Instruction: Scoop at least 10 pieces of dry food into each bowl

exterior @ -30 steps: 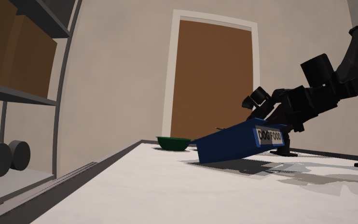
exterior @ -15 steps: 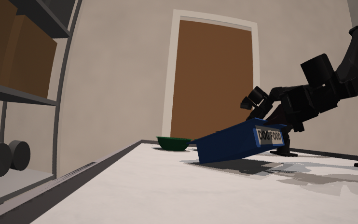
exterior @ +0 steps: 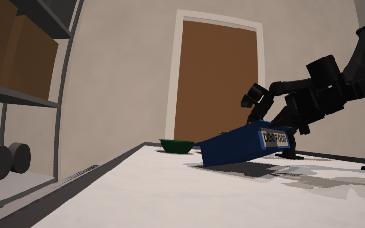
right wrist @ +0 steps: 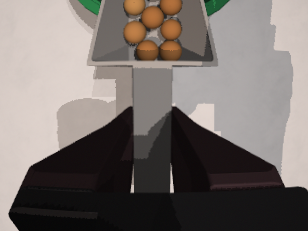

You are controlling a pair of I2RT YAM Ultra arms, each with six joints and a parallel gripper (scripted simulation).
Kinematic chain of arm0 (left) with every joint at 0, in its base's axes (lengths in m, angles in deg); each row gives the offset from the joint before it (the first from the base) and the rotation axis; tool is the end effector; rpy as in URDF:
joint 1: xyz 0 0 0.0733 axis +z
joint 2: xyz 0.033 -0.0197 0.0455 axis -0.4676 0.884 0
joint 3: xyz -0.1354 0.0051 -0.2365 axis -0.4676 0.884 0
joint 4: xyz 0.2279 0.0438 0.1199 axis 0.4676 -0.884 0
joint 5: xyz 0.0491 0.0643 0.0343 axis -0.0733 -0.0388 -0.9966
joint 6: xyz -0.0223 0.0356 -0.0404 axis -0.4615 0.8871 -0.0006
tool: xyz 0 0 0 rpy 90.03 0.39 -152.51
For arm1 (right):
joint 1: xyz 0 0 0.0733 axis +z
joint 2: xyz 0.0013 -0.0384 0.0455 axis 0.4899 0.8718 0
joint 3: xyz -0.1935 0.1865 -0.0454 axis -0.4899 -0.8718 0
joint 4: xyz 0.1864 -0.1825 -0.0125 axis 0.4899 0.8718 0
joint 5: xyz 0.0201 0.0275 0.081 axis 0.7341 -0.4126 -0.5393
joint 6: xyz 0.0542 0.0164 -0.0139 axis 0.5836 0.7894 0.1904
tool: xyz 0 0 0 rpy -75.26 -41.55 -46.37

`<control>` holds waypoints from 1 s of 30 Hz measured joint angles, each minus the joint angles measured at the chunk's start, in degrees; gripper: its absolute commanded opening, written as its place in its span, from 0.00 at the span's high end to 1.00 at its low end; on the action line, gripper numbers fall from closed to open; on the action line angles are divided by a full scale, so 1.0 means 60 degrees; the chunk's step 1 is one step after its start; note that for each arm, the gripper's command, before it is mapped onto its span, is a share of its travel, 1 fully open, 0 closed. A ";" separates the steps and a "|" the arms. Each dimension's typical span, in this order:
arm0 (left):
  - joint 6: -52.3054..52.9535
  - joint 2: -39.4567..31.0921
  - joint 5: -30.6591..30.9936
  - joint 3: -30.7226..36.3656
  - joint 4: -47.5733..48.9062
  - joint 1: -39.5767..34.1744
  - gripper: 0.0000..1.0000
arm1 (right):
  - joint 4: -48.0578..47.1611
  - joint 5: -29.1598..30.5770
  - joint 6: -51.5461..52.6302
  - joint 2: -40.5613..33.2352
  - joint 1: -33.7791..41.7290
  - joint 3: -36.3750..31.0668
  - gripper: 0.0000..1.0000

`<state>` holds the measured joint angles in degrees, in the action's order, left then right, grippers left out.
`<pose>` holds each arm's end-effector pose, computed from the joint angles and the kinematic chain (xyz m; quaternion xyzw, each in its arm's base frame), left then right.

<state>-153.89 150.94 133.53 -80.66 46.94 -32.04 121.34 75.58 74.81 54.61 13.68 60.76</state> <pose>0.2812 -0.0486 0.1665 -0.2643 0.7745 -0.5419 0.1917 0.1389 -0.0368 0.2239 0.1191 0.9534 -0.0290 0.2758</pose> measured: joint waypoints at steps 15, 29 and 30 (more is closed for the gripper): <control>0.0000 0.0000 0.0000 0.0000 0.0000 0.0000 1.00 | 0.0965 0.0047 0.0025 0.1013 0.0036 0.1075 1.00; 0.0000 0.0000 0.0000 0.0000 0.0000 0.0000 1.00 | 0.1027 0.0047 0.0025 0.1013 0.0036 0.1075 1.00; 0.0000 0.0000 0.0000 0.0000 0.0000 0.0000 1.00 | 0.1027 0.0047 0.0025 0.1013 0.0036 0.1075 1.00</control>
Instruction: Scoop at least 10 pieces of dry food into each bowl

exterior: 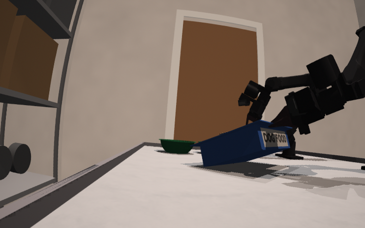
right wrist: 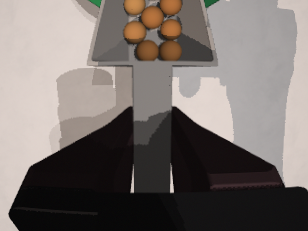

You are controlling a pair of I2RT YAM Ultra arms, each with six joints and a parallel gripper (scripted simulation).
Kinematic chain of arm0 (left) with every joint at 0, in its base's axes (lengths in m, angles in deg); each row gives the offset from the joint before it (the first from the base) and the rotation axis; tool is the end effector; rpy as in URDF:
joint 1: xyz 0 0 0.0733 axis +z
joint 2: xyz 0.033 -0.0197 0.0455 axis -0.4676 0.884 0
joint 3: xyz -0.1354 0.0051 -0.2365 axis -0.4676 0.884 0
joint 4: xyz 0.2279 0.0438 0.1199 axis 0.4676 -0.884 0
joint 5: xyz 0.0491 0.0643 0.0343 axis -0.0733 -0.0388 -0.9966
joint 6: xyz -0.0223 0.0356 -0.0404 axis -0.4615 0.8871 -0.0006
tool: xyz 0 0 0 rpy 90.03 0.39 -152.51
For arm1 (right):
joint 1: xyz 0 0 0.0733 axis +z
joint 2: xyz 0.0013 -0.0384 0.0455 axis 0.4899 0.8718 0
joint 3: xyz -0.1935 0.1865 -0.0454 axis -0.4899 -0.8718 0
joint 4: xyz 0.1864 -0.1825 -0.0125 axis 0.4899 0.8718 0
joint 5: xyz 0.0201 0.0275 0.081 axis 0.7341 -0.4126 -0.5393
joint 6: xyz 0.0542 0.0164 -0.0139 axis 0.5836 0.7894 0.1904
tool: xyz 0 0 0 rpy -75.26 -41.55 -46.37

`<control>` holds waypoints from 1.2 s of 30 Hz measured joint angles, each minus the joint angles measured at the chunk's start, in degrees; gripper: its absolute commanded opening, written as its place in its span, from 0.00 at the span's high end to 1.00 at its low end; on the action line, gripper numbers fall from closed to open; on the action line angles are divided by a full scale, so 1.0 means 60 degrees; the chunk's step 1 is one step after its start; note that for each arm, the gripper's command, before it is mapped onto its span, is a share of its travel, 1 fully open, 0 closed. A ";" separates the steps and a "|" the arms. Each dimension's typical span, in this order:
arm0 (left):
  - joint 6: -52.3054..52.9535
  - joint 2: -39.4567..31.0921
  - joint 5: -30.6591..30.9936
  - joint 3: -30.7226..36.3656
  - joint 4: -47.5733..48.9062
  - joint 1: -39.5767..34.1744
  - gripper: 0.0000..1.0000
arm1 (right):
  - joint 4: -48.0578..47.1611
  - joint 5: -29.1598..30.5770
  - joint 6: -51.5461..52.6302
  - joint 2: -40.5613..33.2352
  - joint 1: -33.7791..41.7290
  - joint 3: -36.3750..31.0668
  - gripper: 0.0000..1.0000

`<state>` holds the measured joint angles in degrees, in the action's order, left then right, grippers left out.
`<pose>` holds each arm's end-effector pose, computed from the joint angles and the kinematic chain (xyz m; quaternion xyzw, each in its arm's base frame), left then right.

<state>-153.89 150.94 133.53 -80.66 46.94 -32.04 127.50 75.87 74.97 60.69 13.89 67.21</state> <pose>0.2812 -0.0486 0.1665 -0.2643 0.7745 -0.5419 0.1917 0.1493 -0.0394 0.2388 0.1215 0.9660 -0.0235 0.2272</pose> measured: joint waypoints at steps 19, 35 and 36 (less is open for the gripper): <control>0.0000 0.0000 0.0000 0.0000 0.0000 0.0000 1.00 | 0.0572 0.0022 0.0007 0.0710 0.0015 0.0627 1.00; 0.0000 0.0000 0.0000 0.0000 0.0000 0.0000 1.00 | 0.1603 0.0040 0.0022 0.1774 0.0036 0.1978 1.00; 0.0000 0.0000 0.0000 0.0000 0.0000 0.0000 1.00 | 0.1636 0.0040 0.0022 0.1774 0.0036 0.1985 1.00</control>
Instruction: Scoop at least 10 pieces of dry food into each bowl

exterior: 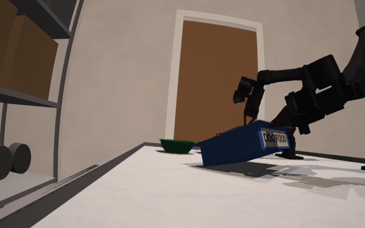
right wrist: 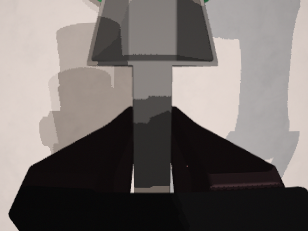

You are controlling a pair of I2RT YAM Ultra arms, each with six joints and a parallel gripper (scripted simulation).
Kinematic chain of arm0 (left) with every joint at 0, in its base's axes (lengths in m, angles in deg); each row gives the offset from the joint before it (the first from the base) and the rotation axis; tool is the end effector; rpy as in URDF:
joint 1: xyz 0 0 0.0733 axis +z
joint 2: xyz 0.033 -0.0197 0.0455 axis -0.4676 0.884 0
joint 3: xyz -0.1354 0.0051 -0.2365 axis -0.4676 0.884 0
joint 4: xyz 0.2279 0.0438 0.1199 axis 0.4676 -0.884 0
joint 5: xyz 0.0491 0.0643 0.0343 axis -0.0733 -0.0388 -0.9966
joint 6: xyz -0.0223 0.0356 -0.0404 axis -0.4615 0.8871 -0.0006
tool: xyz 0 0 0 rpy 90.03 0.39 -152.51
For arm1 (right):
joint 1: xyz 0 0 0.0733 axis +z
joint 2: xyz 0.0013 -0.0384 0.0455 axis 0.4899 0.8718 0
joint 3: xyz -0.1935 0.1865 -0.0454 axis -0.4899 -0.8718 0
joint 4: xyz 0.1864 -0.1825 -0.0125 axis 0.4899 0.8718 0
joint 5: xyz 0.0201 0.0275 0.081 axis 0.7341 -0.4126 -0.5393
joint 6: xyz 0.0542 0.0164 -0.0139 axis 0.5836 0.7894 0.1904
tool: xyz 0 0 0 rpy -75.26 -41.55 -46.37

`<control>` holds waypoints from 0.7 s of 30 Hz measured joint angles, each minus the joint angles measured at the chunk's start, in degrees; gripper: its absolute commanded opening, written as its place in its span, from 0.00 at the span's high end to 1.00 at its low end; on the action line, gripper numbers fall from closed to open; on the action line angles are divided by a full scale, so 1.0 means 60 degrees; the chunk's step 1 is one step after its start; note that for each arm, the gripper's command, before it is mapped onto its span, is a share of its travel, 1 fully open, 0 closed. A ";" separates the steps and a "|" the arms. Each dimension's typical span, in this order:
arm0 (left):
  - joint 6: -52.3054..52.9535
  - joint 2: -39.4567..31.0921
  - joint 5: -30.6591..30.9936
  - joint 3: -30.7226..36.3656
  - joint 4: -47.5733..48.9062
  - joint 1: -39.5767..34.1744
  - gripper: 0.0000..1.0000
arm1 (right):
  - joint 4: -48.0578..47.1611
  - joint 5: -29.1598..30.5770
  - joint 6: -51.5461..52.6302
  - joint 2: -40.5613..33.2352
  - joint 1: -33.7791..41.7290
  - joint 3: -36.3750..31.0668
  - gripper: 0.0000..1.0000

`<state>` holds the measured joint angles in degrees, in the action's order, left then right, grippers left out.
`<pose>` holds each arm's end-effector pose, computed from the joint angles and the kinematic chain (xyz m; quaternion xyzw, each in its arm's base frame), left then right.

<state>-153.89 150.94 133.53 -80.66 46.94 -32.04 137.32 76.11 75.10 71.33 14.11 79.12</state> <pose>0.2812 -0.0486 0.1665 -0.2643 0.7745 -0.5419 0.1917 0.1733 -0.0455 0.2654 0.1235 0.9801 -0.0145 0.1545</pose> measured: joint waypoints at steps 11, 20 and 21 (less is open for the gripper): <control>0.0000 0.0000 0.0000 0.0000 0.0000 0.0000 1.00 | -0.0302 -0.0007 -0.0004 -0.1683 -0.0036 -0.1089 1.00; 0.0000 0.0000 0.0000 0.0000 0.0000 0.0000 1.00 | -0.0692 -0.0040 -0.0033 -0.3282 -0.0084 -0.1920 1.00; 0.0000 0.0000 0.0000 0.0000 0.0000 0.0000 1.00 | -0.0739 -0.0047 -0.0040 -0.3275 -0.0084 -0.1927 1.00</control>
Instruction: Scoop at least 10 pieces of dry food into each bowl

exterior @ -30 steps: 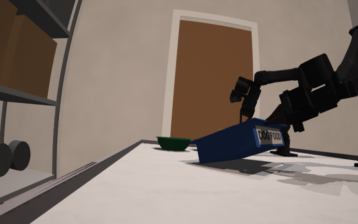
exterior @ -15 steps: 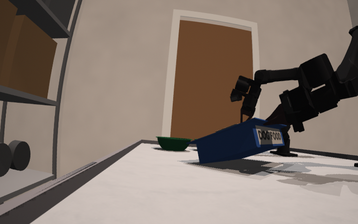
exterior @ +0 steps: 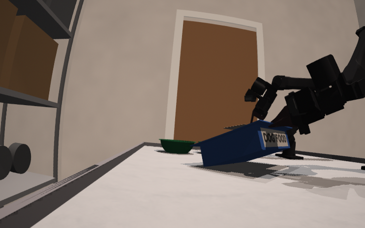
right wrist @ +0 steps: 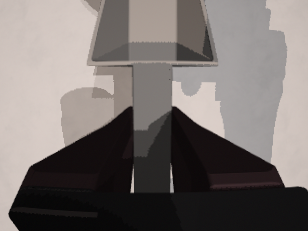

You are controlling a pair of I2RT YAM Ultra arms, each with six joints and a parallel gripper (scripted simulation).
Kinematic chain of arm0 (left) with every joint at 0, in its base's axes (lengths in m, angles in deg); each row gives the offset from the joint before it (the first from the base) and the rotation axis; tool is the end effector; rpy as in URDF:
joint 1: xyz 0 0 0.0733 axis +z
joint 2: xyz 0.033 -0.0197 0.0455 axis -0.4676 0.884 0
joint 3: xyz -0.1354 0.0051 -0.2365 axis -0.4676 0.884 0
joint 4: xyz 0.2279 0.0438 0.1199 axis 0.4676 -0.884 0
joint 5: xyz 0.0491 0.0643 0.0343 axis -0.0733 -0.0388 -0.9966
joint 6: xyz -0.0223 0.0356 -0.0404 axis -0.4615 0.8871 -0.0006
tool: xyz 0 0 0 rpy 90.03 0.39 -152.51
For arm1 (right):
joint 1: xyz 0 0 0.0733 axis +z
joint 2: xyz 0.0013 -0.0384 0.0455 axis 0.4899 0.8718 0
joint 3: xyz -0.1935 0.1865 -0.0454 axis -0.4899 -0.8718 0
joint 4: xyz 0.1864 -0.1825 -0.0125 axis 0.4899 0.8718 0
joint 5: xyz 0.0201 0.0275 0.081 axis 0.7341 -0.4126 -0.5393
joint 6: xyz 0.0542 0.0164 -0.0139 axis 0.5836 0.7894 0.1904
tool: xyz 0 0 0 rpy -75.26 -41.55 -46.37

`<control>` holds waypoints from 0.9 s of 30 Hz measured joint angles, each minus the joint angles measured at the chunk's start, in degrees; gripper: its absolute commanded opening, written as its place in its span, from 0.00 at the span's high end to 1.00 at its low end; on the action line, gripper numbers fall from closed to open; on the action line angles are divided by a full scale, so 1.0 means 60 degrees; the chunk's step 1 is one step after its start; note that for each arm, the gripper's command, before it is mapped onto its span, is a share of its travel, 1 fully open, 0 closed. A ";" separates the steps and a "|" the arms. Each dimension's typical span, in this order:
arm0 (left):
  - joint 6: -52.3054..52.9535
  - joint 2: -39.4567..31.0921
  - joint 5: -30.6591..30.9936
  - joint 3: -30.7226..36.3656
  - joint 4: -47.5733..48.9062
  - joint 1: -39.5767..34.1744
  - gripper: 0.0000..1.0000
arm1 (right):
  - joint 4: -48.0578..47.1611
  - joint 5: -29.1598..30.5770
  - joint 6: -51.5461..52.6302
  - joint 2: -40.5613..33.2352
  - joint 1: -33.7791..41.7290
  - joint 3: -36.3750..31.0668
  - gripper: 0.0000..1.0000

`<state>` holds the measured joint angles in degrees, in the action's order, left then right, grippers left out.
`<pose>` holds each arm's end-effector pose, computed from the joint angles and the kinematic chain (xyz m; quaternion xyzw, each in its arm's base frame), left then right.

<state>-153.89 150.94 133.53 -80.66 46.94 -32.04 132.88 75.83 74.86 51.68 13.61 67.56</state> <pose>0.2812 -0.0486 0.1665 -0.2643 0.7745 -0.5419 0.1917 0.1212 -0.0322 0.2545 0.1214 0.9574 -0.0289 0.2604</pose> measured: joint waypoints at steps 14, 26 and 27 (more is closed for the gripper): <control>0.0000 0.0000 0.0000 0.0000 0.0000 0.0000 1.00 | -0.0222 -0.0058 -0.0062 0.0310 0.0255 0.0087 1.00; 0.0000 0.0000 0.0000 0.0000 0.0000 0.0000 1.00 | 0.0543 -0.0069 -0.0415 0.2269 0.2364 0.1825 1.00; 0.0000 0.0000 0.0000 0.0000 0.0000 0.0000 1.00 | 0.0612 -0.0073 -0.0448 0.2477 0.2586 0.2007 1.00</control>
<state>-153.89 150.94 133.53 -80.66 46.94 -32.04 136.55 75.39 72.17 66.54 29.13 79.60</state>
